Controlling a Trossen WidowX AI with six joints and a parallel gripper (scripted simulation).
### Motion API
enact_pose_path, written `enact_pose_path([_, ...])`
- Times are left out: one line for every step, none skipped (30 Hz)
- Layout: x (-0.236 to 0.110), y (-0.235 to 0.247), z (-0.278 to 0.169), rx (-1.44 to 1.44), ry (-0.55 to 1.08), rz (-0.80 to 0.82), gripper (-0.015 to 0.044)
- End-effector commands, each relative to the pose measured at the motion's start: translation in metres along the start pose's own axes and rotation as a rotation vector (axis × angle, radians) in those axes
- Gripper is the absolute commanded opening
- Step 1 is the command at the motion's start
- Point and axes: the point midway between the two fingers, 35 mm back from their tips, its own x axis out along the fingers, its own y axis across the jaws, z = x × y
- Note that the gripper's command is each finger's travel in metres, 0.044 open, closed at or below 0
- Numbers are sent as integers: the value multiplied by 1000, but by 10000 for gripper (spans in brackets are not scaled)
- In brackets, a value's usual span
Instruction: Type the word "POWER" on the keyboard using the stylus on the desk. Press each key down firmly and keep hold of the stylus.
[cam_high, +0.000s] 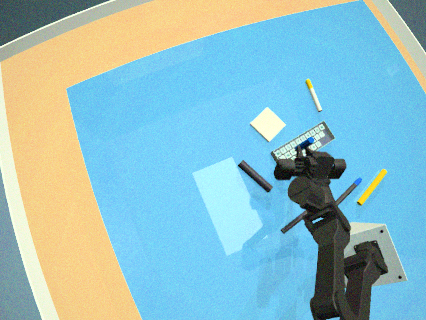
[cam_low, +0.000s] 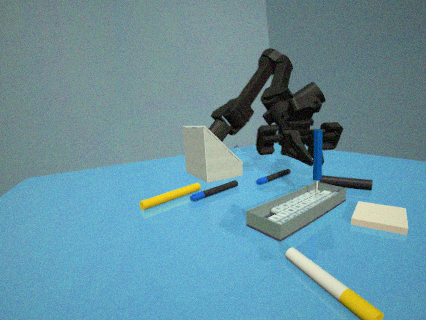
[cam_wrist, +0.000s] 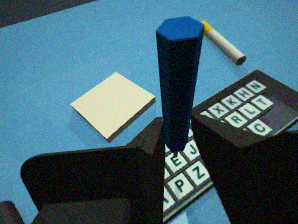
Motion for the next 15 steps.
enact_pose_path([2, -3, -3, 6, 3, -9, 81])
enact_pose_path([2, -3, -3, 6, 3, -9, 81])
enact_pose_path([2, -3, -3, 6, 3, -9, 81])
enact_pose_path([2, -3, -4, 6, 3, -9, 81])
enact_pose_path([2, -3, -4, 6, 3, -9, 81])
enact_pose_path([3, -3, -4, 6, 3, -9, 81])
enact_pose_path([3, -3, -4, 6, 3, -9, 81])
enact_pose_path([3, -3, -4, 6, 3, -9, 81])
enact_pose_path([3, -3, -4, 6, 3, -9, 81])
enact_pose_path([3, -3, -4, 6, 3, -9, 81])
enact_pose_path([3, -3, -5, 6, 3, -9, 81])
enact_pose_path([3, -3, -5, 6, 3, -9, 81])
enact_pose_path([3, -3, -5, 6, 3, -9, 81])
enact_pose_path([3, -3, -6, 6, 3, -9, 81])
enact_pose_path([4, -3, -6, 6, 3, -9, 81])
